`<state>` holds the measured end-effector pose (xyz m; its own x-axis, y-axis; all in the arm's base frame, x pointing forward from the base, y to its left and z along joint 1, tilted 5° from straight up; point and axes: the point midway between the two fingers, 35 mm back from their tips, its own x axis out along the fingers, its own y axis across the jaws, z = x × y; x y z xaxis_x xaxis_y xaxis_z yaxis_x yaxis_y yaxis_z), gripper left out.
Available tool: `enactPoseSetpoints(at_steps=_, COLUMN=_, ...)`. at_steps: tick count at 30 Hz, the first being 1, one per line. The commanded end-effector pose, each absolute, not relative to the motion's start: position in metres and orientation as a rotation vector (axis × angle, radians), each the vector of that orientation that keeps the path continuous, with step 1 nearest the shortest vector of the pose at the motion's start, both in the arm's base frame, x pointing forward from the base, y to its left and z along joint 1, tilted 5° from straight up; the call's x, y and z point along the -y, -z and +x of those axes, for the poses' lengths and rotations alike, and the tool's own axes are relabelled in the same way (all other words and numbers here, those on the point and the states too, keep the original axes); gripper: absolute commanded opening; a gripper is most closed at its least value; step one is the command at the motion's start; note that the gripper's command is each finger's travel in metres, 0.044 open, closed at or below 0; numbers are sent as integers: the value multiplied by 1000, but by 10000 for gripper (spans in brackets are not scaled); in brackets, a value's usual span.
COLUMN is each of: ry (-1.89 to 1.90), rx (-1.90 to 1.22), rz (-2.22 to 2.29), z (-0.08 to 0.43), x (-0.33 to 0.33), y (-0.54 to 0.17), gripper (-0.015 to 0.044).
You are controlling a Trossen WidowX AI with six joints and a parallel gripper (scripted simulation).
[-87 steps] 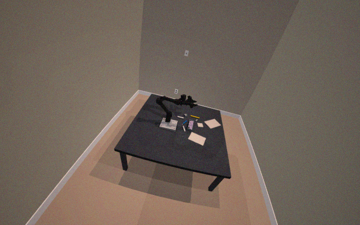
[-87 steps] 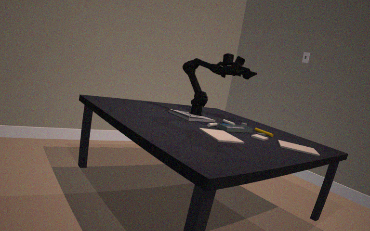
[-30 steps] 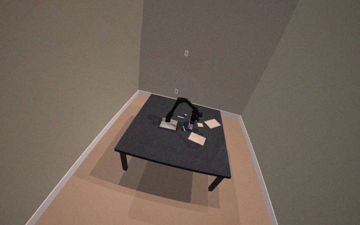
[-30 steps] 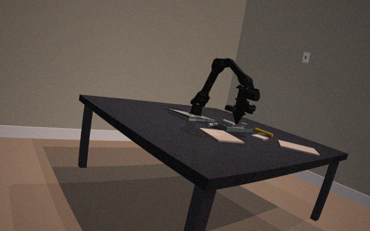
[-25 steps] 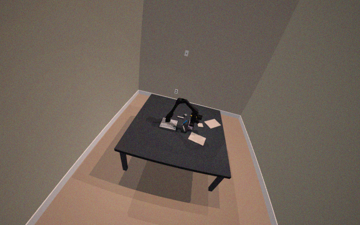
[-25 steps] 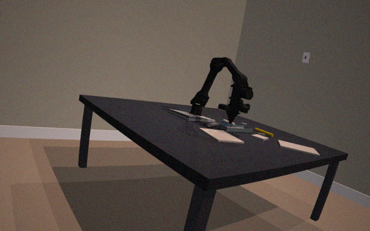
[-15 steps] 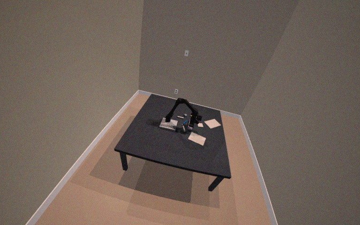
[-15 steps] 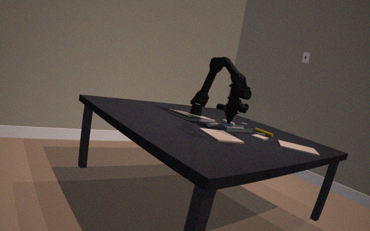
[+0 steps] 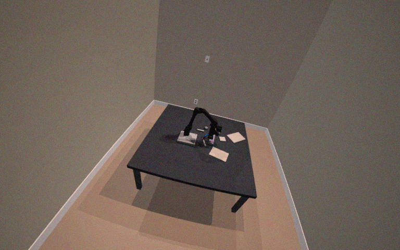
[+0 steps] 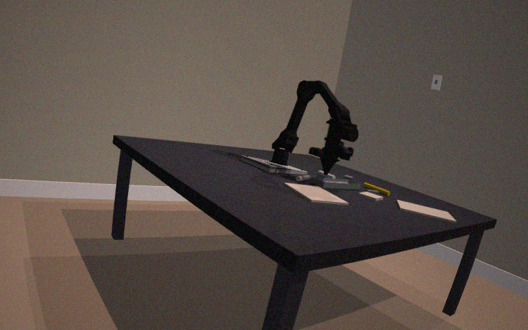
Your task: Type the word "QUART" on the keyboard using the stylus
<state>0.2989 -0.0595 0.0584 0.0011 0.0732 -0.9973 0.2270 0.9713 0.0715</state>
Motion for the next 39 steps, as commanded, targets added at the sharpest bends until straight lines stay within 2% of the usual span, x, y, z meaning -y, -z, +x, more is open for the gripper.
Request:
enactPoseSetpoints(at_steps=1, ry=124, rx=-1567, rz=243, z=302, x=51, y=-59, gripper=0)
enactPoseSetpoints(at_steps=8, ry=119, rx=-1566, rz=248, z=318, x=-22, y=-65, gripper=0)
enactPoseSetpoints(at_steps=18, ry=119, rx=-1566, rz=248, z=318, x=-22, y=-67, gripper=0)
enactPoseSetpoints(at_steps=24, ry=119, rx=-1566, rz=247, z=318, x=-17, y=-125, gripper=0)
enactPoseSetpoints(at_steps=33, ry=122, rx=-1556, rz=252, z=319, x=-17, y=-120, gripper=0)
enactPoseSetpoints(at_steps=37, ry=122, rx=-1561, rz=252, z=319, x=-17, y=-119, gripper=105)
enactPoseSetpoints(at_steps=39, ry=122, rx=-1561, rz=252, z=319, x=-17, y=-120, gripper=53)
